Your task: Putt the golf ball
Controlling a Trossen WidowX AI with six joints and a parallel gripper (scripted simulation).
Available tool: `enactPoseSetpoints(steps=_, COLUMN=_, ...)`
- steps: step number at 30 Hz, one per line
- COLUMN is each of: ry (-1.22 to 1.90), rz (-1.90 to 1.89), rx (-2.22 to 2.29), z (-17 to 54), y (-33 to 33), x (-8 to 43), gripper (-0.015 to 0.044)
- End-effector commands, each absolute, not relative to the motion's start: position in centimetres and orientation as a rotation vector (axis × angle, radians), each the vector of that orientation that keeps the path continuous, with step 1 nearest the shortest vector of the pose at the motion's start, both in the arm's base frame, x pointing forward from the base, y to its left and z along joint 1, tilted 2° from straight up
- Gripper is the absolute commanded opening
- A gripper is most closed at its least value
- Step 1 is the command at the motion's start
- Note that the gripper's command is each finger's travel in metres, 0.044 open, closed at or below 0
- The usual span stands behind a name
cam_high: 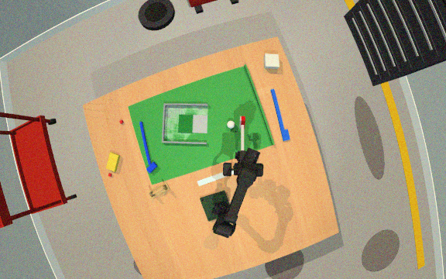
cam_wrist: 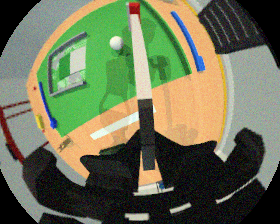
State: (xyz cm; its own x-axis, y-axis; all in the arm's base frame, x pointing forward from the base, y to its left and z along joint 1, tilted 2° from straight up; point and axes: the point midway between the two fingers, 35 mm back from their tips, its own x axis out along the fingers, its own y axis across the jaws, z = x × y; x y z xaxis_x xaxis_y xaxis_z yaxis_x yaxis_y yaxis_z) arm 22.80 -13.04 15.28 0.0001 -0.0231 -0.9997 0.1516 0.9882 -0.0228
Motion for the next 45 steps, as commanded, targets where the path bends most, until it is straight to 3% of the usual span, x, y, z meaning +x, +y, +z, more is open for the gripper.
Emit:
enactPoseSetpoints(steps=1, ry=1.571, rz=-0.141, rx=0.107, z=14.0, y=-13.1, x=22.7, gripper=0.0)
enactPoseSetpoints(steps=45, ry=1.572, rz=-0.141, rx=0.106, z=9.2, y=-14.5, x=22.4, gripper=0.0)
